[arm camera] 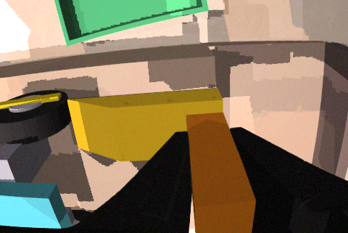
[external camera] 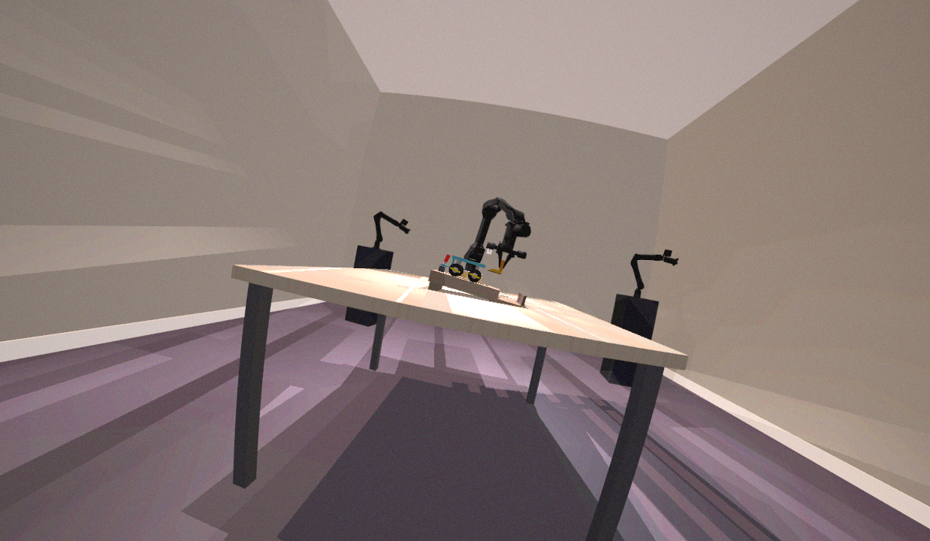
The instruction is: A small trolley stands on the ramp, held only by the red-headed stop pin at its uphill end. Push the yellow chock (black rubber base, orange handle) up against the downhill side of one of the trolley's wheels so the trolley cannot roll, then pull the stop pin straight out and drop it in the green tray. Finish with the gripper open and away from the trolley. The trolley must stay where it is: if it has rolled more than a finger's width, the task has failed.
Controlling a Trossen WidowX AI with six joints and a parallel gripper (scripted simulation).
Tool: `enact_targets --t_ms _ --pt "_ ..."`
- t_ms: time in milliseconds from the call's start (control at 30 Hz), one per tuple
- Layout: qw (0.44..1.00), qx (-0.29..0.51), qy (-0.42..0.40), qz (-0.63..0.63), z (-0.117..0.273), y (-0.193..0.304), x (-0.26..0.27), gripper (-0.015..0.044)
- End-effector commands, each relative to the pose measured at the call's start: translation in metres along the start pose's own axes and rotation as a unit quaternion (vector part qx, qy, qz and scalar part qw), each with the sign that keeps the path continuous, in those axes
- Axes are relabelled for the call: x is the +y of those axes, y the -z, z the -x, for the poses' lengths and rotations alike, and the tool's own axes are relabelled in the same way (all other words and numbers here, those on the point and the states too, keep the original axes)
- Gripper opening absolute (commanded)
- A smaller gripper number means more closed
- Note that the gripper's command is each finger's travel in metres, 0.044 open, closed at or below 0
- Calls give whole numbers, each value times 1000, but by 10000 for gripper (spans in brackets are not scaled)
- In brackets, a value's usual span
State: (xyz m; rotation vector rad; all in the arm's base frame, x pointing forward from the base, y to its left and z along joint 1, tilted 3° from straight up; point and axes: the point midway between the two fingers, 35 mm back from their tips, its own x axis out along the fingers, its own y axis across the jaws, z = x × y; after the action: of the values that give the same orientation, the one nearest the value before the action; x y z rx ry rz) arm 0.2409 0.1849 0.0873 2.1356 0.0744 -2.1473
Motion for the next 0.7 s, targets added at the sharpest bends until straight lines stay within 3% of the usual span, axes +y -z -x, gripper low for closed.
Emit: enact_targets --t_ms 0,667 --pt "1000 4 -1 1 -1 10 -1 0" --pt "1000 4 -1 1 -41 11 -3 0"
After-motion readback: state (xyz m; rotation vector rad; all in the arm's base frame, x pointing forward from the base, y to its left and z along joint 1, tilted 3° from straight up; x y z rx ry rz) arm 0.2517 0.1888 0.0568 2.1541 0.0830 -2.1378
